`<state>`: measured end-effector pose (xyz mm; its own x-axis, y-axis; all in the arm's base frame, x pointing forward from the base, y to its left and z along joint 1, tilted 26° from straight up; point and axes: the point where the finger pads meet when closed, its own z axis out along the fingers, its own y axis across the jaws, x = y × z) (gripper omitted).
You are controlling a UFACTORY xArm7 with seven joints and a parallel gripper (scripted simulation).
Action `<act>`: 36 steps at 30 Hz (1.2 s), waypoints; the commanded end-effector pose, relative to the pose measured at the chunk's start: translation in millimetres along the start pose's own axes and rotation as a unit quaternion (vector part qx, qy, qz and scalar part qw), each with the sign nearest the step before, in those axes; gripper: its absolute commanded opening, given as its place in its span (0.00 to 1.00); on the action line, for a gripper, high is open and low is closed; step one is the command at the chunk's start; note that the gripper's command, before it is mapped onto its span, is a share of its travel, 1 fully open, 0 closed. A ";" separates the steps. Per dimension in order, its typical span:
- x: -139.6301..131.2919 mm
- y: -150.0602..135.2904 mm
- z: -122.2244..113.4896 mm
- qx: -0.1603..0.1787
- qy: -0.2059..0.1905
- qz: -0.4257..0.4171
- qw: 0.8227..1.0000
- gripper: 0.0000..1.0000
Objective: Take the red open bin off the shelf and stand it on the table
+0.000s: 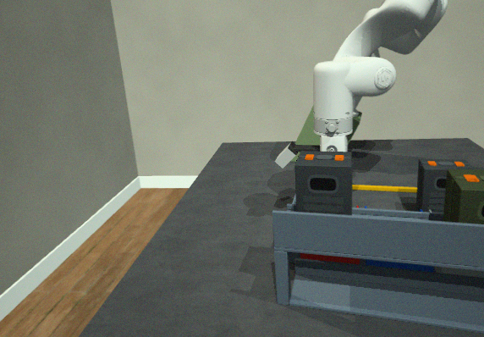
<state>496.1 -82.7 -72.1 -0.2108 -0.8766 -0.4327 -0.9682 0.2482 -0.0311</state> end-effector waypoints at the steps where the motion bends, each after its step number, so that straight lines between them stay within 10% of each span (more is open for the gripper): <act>1: 0.9 -1.7 -2.3 0.002 0.001 0.000 1.000 1.00; 36: 0.9 -1.9 17.5 0.002 0.001 0.000 1.000 1.00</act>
<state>498.0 -74.6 -88.8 -0.2107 -0.8763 -0.4332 -0.9685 0.2474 -0.0296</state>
